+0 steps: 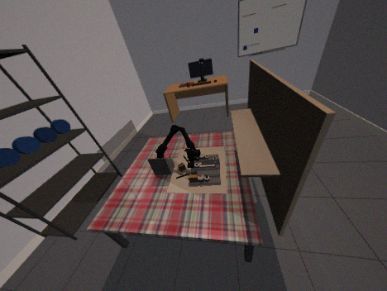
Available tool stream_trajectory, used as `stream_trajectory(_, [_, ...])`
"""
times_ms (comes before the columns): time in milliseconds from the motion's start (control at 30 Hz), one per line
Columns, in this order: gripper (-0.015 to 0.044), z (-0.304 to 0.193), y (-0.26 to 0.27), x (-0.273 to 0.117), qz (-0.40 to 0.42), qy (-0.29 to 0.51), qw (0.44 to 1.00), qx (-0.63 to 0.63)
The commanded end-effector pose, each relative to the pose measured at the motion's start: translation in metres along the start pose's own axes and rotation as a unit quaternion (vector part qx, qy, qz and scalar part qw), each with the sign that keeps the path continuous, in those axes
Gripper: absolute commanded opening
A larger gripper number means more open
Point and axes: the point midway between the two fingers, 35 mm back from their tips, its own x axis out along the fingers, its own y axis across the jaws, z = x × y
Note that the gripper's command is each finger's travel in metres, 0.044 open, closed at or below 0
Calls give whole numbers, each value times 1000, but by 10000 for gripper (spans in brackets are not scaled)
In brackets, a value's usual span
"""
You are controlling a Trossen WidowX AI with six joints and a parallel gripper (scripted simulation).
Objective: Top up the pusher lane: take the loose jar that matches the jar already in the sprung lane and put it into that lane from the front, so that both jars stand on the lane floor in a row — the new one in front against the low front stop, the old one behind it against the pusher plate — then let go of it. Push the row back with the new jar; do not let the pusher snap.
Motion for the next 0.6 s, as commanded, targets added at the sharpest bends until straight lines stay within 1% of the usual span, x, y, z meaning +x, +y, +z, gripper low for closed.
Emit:
stream_trajectory(0, [0, -1, 0, 0, 1, -1, 1000, -3])
stream_trajectory(233, [0, -1, 0, 0, 1, -1, 1000, -3])
stream_trajectory(567, [263, 0, 0, 0, 1, -1, 1000, -3])
